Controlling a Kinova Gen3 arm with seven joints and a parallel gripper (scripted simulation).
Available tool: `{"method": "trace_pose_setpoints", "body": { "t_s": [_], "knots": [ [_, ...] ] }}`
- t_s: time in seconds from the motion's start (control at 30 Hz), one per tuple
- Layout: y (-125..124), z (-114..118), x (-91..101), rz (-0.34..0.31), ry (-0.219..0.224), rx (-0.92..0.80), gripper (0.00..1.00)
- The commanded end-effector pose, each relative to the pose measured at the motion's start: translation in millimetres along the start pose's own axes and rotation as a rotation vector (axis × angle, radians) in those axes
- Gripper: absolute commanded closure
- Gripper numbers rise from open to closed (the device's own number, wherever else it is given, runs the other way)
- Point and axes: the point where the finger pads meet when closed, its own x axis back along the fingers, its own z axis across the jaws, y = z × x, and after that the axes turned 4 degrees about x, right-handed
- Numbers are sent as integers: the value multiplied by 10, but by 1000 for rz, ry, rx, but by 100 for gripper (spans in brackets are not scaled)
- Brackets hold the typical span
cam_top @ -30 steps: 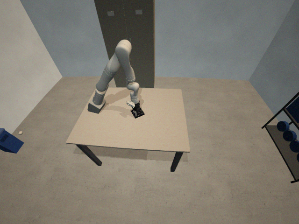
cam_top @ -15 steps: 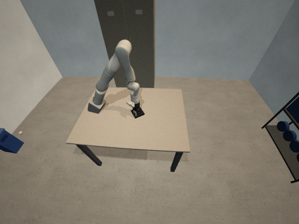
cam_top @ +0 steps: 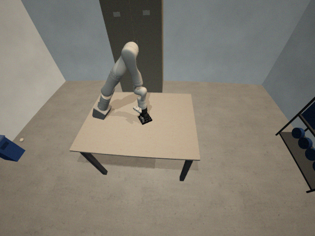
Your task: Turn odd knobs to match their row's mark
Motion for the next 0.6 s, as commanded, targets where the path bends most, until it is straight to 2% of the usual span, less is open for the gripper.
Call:
{"method": "trace_pose_setpoints", "body": {
  "t_s": [0.0,0.03,0.57],
  "knots": [
    [5,-9,4,-1,-2,0,70],
    [5,-9,4,-1,-2,0,54],
    [5,-9,4,-1,-2,0,54]
  ]
}}
